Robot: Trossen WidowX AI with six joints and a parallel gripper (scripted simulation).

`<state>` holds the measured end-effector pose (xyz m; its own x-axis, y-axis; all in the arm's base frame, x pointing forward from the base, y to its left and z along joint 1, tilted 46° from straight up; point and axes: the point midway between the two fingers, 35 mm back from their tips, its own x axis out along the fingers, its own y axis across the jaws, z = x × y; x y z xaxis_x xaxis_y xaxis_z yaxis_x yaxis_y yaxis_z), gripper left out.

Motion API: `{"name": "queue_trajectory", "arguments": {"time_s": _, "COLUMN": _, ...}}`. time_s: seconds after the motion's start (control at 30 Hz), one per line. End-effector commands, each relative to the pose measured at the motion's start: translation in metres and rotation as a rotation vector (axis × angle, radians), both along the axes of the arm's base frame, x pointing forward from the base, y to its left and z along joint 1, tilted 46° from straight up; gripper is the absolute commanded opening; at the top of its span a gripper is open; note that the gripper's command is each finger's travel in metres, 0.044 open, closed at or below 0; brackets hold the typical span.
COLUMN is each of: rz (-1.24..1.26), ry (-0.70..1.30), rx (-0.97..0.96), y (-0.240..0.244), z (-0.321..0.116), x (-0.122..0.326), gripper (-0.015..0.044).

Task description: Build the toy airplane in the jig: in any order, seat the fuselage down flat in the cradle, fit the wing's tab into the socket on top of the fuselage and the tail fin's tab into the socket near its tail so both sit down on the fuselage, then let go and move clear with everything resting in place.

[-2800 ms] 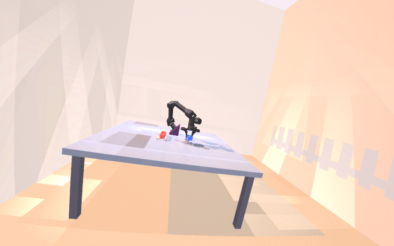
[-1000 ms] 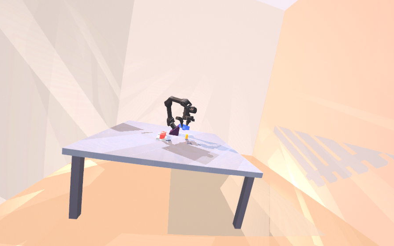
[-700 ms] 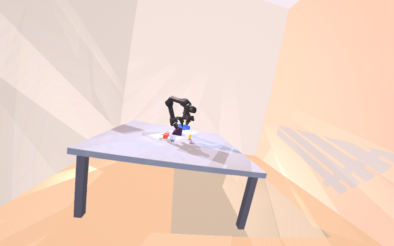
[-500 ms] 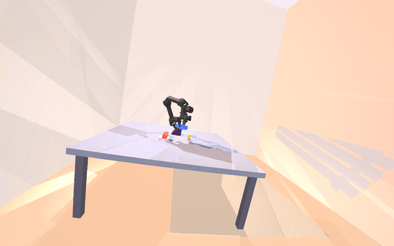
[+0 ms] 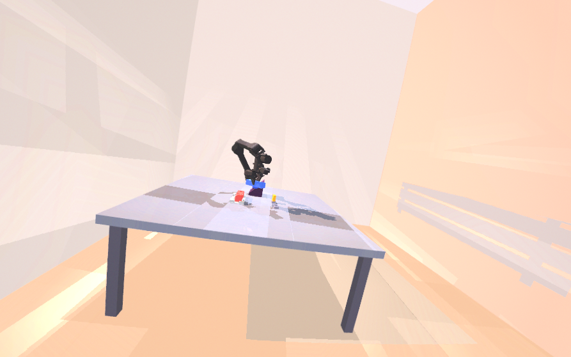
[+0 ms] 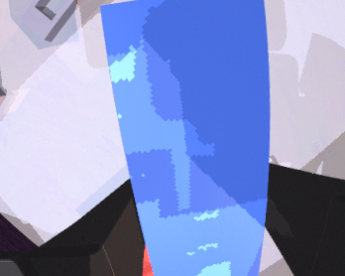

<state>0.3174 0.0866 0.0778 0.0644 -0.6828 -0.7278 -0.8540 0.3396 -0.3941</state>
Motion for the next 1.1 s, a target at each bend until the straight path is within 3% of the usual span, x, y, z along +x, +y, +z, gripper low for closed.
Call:
{"name": "queue_trajectory", "arguments": {"time_s": 0.0, "rz": 0.050, "ry": 0.047, "rx": -0.013, "y": -0.012, "z": 0.005, "x": -0.003, "gripper": 0.0000}}
{"name": "queue_trajectory", "arguments": {"time_s": 1.07, "rz": 0.419, "ry": 0.415, "rx": -0.073, "y": -0.092, "z": 0.045, "x": -0.036, "gripper": 0.0000}}
